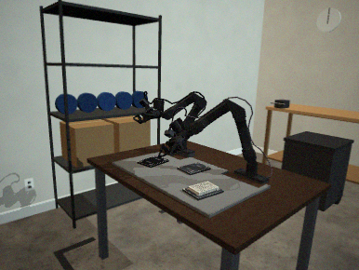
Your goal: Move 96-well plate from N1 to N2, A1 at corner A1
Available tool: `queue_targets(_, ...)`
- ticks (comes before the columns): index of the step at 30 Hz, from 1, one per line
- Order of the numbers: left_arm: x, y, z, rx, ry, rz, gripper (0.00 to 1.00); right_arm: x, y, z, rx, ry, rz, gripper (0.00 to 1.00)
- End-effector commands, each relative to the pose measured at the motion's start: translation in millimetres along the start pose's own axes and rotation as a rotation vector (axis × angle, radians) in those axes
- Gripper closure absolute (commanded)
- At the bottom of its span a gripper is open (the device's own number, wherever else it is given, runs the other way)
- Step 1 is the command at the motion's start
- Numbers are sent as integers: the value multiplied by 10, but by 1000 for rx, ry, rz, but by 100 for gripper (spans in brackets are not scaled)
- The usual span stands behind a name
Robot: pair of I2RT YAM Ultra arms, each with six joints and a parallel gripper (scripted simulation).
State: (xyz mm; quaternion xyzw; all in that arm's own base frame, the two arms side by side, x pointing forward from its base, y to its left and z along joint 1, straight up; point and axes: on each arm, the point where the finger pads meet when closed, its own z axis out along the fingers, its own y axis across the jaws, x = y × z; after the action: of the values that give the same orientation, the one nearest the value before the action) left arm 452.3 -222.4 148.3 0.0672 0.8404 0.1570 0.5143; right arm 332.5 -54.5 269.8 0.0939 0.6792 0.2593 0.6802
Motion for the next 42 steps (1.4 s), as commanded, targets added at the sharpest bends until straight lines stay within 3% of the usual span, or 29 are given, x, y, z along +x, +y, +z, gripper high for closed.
queue_targets(1, 142, 226, -125, 148, 125, -36, 0, 102, 163, 265, 9, 46, -41, 0)
queue_targets(9, 682, 892, -264, 293, 312, -43, 0, 592, 924, 607, -118, 171, -143, 0)
queue_targets(13, 882, 1135, -311, 347, 382, -50, 0, 869, 1357, 662, -193, 233, -202, 0)
queue_targets(15, 882, 1135, -311, 347, 382, -50, 0, 869, 1357, 662, -193, 233, -202, 0)
queue_targets(18, 967, 1337, -330, 377, 418, -63, 0, 1127, 1790, 631, -279, 286, -253, 0)
queue_targets(24, 1195, 1674, -351, 406, 491, -93, 0, 1537, 2503, 427, -424, 363, -356, 0)
queue_targets(30, 1202, 1907, -316, 390, 499, -127, 0, 1918, 3228, -24, -610, 427, -444, 0)
queue_targets(42, 1182, 1930, -297, 383, 489, -132, 0, 2027, 3568, -296, -716, 442, -454, 0)
